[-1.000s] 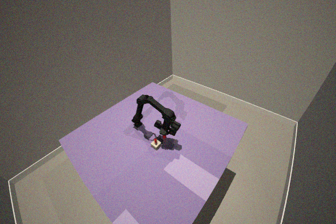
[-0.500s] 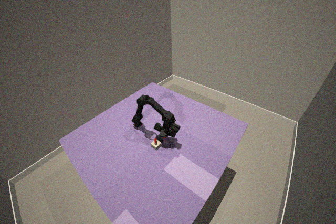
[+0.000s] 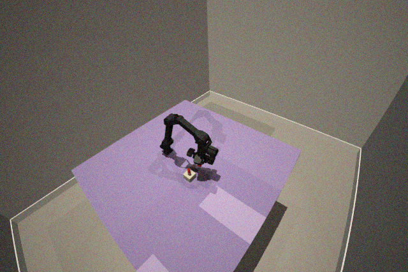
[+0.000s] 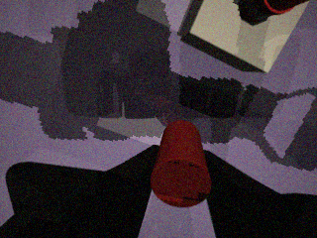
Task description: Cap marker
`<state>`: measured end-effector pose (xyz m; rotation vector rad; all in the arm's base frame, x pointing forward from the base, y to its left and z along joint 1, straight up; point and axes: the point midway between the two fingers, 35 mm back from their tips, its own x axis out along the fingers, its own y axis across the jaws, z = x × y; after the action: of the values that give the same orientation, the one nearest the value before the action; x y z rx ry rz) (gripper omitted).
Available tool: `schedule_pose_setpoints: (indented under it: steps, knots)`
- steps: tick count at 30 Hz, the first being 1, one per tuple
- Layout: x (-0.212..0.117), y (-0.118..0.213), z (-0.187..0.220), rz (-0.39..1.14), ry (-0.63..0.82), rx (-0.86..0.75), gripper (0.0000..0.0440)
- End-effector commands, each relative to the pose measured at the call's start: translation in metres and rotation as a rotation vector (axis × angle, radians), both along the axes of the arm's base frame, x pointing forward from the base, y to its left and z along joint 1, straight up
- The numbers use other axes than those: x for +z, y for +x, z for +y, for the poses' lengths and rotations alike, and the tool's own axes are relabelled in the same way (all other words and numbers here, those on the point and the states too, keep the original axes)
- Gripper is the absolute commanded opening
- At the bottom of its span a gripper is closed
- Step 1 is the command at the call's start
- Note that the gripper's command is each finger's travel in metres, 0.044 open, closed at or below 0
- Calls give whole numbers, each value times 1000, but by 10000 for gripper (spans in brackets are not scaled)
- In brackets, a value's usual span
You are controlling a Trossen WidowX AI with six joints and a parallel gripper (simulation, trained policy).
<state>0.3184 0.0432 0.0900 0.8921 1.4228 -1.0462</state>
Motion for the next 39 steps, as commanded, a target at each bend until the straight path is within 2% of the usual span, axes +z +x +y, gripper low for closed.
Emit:
schedule_pose_setpoints:
  steps: [1, 21, 32, 39]
  knots:
    - [13, 5, -4, -34, -1, -3, 102]
    - [77, 4, -55, -92, 20, -133, 89]
    - [87, -8, -94, -73, 17, -234, 67]
    - [80, -11, -101, -49, 26, -270, 55]
